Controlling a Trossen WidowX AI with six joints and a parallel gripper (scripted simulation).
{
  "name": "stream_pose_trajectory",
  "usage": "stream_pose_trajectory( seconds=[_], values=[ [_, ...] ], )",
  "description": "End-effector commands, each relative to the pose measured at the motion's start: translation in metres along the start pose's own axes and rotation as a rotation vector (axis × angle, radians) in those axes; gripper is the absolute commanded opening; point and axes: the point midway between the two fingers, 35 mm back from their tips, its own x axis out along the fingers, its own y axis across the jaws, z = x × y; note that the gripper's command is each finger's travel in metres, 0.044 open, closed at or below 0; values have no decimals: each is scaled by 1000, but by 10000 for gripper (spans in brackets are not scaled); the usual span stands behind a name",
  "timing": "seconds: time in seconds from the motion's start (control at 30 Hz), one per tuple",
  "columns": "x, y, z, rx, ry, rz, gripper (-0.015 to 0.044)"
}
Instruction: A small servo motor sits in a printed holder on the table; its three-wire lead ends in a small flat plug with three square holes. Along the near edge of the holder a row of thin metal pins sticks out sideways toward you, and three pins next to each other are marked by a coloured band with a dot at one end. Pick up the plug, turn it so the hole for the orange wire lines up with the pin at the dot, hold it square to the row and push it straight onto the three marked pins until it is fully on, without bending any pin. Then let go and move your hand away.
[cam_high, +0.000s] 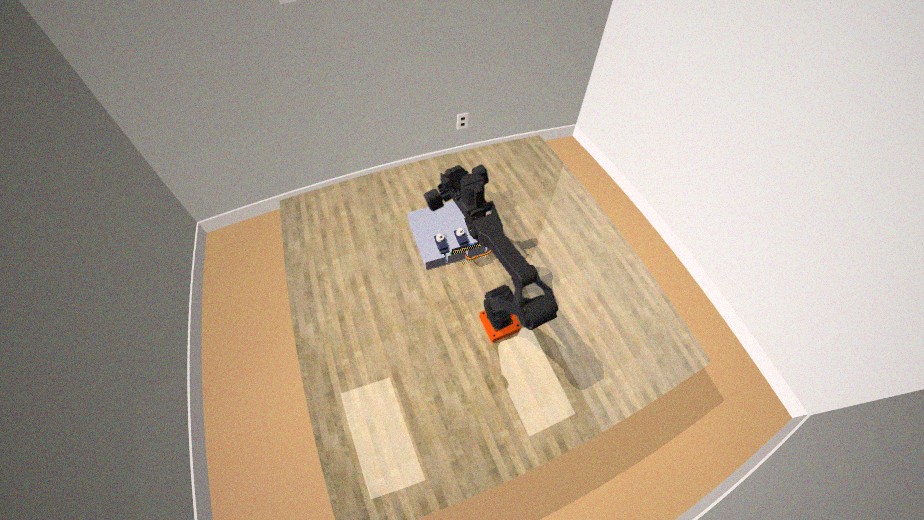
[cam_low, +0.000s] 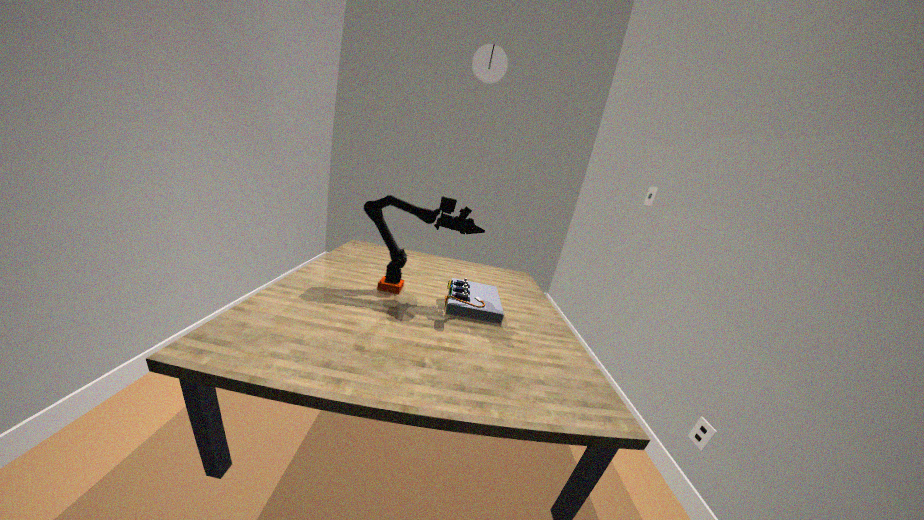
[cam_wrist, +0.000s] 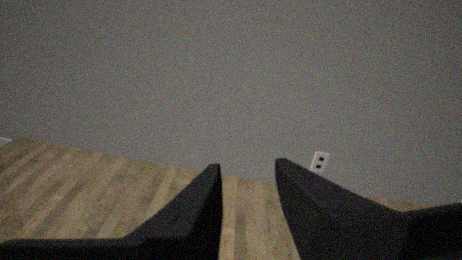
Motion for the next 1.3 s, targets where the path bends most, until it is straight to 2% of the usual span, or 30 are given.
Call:
stream_pose_trajectory(
  seconds=[0.0,0.63,1.27],
  values=[
    [12,-5,-9,-108,78,-3,115],
    [60,-20,-62,-628,437,168,115],
    [86,-37,-127,-1077,703,560,115]
  ],
)
